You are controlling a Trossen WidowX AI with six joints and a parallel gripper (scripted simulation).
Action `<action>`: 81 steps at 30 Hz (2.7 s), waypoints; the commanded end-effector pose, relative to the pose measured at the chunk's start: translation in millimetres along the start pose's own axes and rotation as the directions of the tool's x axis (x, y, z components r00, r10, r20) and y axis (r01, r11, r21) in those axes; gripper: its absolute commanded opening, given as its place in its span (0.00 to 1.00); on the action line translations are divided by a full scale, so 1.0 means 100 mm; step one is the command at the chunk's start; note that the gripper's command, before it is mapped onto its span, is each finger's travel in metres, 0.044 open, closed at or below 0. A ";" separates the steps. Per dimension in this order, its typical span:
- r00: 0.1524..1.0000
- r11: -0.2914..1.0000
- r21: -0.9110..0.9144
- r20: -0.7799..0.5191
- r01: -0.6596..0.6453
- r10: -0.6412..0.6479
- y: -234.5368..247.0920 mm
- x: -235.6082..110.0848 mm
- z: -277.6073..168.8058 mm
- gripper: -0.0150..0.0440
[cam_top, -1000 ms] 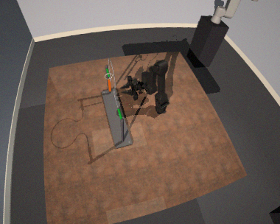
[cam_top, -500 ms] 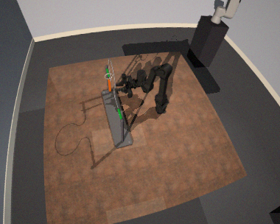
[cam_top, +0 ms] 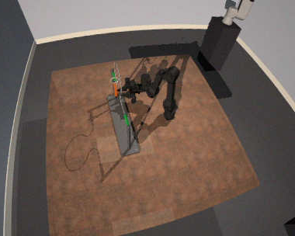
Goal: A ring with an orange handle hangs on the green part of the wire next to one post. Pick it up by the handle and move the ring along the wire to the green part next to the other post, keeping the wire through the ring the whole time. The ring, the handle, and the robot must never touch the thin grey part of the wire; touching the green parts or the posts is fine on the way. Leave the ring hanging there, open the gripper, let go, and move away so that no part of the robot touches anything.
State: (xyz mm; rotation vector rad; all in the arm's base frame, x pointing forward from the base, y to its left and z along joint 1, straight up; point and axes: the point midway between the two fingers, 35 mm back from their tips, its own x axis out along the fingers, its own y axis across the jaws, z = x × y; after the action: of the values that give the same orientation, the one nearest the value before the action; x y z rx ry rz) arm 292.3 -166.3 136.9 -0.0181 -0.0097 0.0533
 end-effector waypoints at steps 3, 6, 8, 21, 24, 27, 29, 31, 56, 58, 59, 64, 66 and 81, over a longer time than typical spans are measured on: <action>1.000 1.000 0.003 0.003 0.002 -0.002 -0.01 0.10 0.01 0.53; 1.000 1.000 0.003 0.003 0.002 -0.002 -0.01 0.15 0.01 0.53; 1.000 1.000 0.003 0.004 0.002 -0.002 -0.01 0.18 0.01 0.53; 1.000 1.000 0.003 0.006 0.002 -0.002 0.00 0.39 0.02 0.53; 1.000 1.000 0.003 0.006 0.002 -0.002 0.01 0.44 0.02 0.53; 1.000 1.000 0.003 0.007 0.002 -0.002 0.01 0.48 0.02 0.53; 1.000 1.000 0.003 0.007 0.002 -0.002 0.02 0.51 0.02 0.53; 1.000 1.000 0.003 0.007 0.002 -0.002 0.02 0.53 0.02 0.53; 1.000 1.000 -0.003 0.007 -0.002 0.002 0.03 0.52 0.02 0.24; 1.000 1.000 -0.003 0.007 -0.002 0.002 0.03 0.52 0.02 0.15; 1.000 1.000 -0.003 0.007 -0.002 0.002 0.03 0.52 0.02 0.10; 1.000 1.000 -0.003 0.007 -0.002 0.002 0.03 0.52 0.02 0.00; 1.000 1.000 -0.003 0.007 -0.002 0.002 0.03 0.52 0.02 0.00; 1.000 1.000 0.003 0.007 -0.007 0.006 0.04 0.52 0.17 0.00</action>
State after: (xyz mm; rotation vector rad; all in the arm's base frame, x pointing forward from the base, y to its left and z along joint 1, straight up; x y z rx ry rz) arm 343.9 -159.1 150.9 -0.0170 -0.0127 0.0587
